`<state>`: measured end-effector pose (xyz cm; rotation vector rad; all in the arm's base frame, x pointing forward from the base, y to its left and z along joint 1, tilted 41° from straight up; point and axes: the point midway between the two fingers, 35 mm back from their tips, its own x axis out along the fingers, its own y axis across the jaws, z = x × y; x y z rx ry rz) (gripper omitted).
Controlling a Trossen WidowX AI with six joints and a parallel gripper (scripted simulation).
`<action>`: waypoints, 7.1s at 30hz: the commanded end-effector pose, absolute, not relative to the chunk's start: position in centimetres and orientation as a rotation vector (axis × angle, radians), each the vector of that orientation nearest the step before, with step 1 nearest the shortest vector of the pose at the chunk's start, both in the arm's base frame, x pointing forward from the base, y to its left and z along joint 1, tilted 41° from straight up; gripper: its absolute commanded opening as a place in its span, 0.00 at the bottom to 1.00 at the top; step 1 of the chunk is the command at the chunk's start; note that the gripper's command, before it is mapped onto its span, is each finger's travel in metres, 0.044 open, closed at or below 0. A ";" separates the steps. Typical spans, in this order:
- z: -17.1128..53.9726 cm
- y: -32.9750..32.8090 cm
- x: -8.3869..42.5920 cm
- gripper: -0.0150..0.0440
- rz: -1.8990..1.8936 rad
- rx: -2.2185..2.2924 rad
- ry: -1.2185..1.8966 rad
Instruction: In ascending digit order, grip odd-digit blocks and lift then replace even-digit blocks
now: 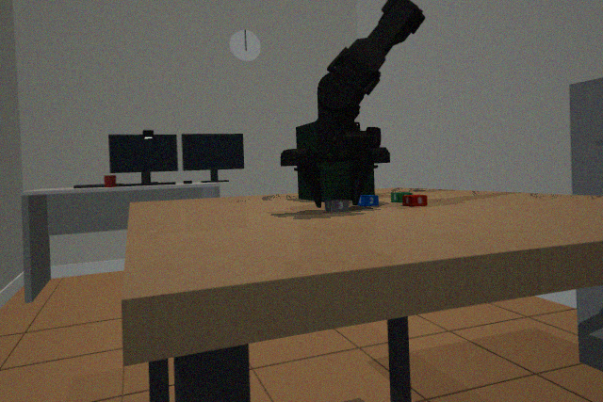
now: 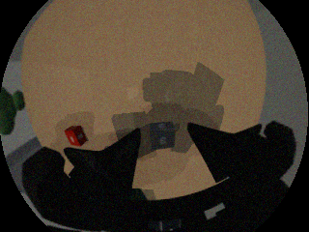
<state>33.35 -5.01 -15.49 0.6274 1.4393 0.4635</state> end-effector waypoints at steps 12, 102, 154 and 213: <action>-15.5 -4.9 33.4 0.46 0.461 0.635 1.439; -2.9 5.2 32.9 0.93 0.465 0.640 1.440; -5.3 7.3 33.1 0.46 0.466 0.642 1.440; -5.3 7.3 33.1 0.93 0.466 0.642 1.440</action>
